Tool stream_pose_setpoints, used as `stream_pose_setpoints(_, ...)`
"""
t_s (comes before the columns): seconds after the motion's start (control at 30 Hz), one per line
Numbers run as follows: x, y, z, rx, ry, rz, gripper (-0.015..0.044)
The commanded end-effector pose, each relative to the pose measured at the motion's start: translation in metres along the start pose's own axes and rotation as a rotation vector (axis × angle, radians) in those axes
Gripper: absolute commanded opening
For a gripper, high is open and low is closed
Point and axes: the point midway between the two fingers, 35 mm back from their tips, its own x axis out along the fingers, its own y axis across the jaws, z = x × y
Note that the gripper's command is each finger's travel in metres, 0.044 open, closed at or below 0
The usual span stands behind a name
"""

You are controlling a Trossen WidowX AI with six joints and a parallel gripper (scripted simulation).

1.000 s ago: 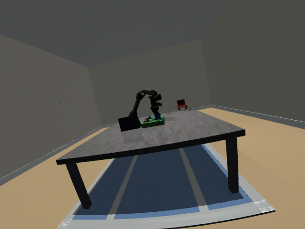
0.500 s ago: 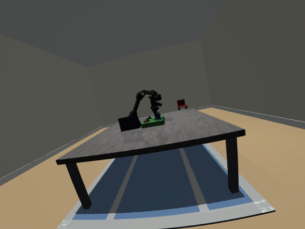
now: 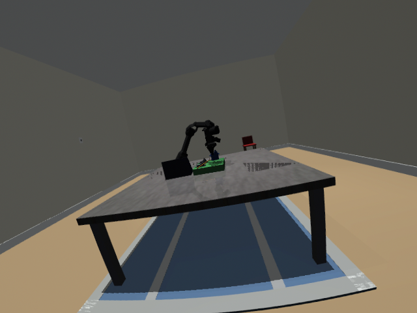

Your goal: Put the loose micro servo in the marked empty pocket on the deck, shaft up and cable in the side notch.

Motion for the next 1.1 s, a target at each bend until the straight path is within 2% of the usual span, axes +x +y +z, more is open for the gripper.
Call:
stream_pose_setpoints(0.0, -0.005, 0.001, 0.001, -0.007, -0.002, -0.009, 0.0000)
stream_pose_setpoints(0.43, -0.005, 0.001, -0.014, -0.007, -0.001, -0.009, 0.0000)
stream_pose_setpoints(0.83, -0.004, 0.043, -0.001, -0.006, -0.001, -0.007, 0.0000)
stream_pose_setpoints(1.07, -0.004, 0.043, -0.001, 0.117, -0.002, -0.007, 0.0000)
